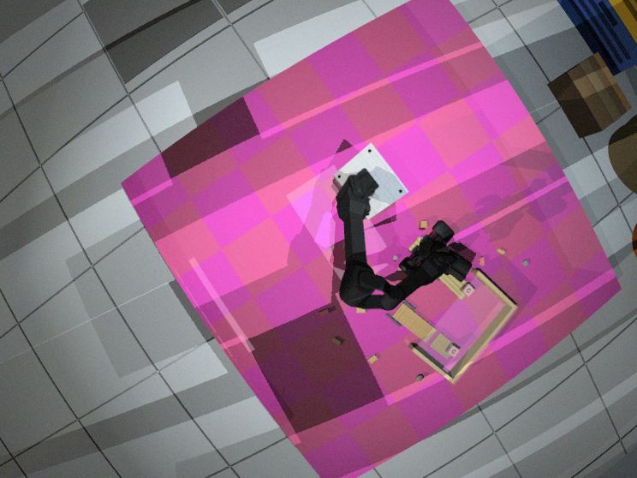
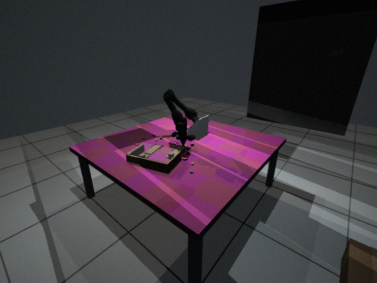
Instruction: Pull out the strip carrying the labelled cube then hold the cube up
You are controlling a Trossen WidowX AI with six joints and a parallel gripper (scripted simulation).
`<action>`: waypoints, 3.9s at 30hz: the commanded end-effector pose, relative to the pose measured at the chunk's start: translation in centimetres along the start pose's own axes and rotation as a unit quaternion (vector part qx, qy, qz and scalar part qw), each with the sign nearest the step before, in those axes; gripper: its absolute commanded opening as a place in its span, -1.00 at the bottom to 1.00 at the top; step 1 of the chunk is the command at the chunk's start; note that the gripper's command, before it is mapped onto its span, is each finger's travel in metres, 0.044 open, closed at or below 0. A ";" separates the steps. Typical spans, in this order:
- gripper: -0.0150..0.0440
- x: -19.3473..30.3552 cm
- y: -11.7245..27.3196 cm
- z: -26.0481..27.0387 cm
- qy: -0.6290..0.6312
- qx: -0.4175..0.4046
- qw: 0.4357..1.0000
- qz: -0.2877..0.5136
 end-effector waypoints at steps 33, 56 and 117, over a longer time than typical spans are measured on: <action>-0.49 5.9 -0.3 -1.1 0.003 0.001 1.000 0.012; -0.49 7.8 -0.2 -1.5 0.003 0.001 1.000 0.012; 1.00 -5.0 5.1 1.4 0.006 -0.001 1.000 0.010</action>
Point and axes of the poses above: the point midway between the two fingers, 35 mm back from their tips, its own y axis back along the fingers, its own z axis across the jaws, x = y × z, the point moved 4 cm from there along y, back along the fingers, and after that the axes turned 9 degrees about -y, right-handed, at the moved point
